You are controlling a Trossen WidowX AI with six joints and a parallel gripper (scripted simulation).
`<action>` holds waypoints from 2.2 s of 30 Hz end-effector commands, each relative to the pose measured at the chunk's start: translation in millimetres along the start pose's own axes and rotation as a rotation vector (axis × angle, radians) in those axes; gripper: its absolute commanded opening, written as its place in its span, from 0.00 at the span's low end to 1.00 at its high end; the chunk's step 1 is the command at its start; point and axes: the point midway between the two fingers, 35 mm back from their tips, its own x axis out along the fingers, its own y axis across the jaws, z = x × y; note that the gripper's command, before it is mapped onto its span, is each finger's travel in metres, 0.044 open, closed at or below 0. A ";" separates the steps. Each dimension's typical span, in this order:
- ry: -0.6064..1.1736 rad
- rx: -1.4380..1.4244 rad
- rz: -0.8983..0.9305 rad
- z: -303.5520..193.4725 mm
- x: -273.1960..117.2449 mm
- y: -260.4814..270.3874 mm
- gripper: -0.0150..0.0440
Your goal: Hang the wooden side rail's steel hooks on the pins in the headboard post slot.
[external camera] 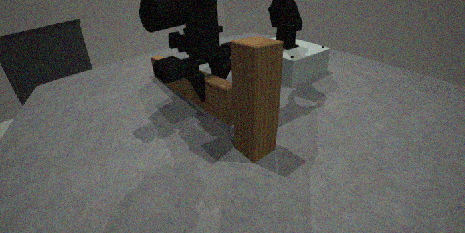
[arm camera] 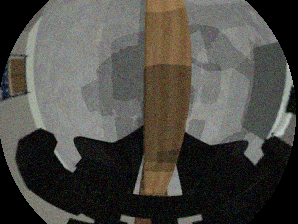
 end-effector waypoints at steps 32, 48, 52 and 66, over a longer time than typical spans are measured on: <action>0.003 0.004 0.004 -4.7 -2.7 2.8 0.25; 0.004 0.004 0.004 -6.5 -0.9 1.3 0.25; 0.004 0.004 0.004 -7.0 -0.7 0.9 0.25; 0.004 0.004 0.004 -8.3 -1.2 0.9 0.25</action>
